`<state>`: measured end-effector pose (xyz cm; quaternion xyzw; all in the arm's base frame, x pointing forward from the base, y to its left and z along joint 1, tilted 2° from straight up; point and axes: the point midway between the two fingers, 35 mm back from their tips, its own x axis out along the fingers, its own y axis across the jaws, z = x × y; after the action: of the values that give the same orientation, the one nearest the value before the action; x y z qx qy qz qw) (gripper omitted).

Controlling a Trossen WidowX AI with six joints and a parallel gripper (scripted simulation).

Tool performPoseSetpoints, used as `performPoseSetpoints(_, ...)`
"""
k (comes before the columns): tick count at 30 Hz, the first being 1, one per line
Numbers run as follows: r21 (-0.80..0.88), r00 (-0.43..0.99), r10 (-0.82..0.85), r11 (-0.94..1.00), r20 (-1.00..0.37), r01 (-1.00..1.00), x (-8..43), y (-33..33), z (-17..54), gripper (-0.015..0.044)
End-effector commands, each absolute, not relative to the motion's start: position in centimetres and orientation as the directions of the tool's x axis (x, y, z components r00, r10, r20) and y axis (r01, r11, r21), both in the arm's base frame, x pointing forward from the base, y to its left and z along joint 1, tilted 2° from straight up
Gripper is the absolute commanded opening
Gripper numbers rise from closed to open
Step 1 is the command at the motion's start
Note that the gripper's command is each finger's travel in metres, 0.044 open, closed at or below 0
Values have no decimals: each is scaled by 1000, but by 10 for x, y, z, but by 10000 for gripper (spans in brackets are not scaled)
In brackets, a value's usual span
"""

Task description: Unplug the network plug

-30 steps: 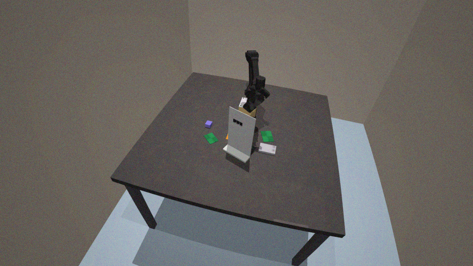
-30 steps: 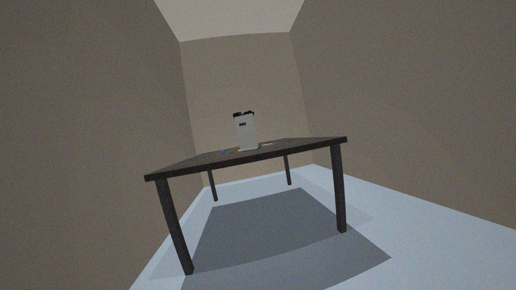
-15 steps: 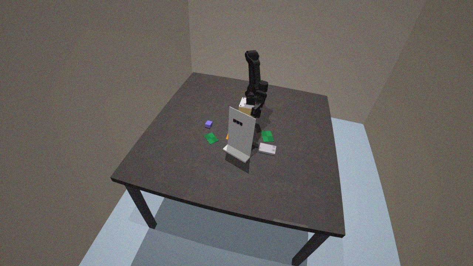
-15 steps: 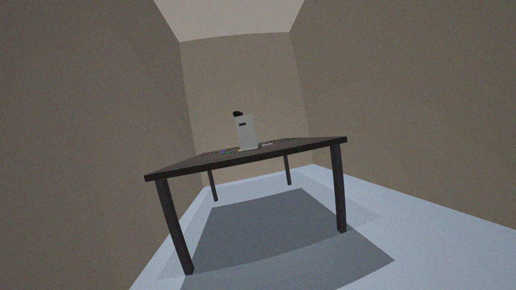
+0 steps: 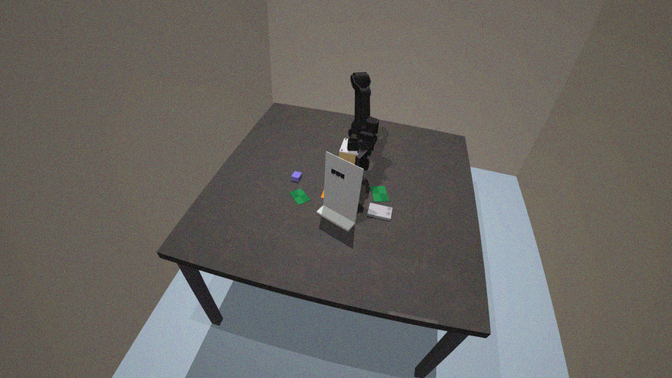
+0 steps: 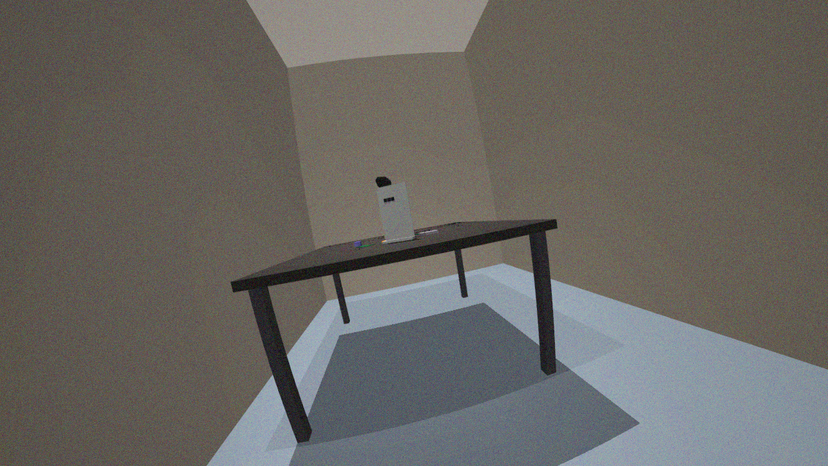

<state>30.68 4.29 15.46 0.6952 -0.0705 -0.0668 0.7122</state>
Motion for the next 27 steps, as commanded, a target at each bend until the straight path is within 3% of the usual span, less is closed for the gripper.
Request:
performPoseSetpoints(1,1000,981,-191,19,11,-8,324,37,156,156)
performPoseSetpoints(27,1000,983,-185,27,15,-11,362,19,157,156)
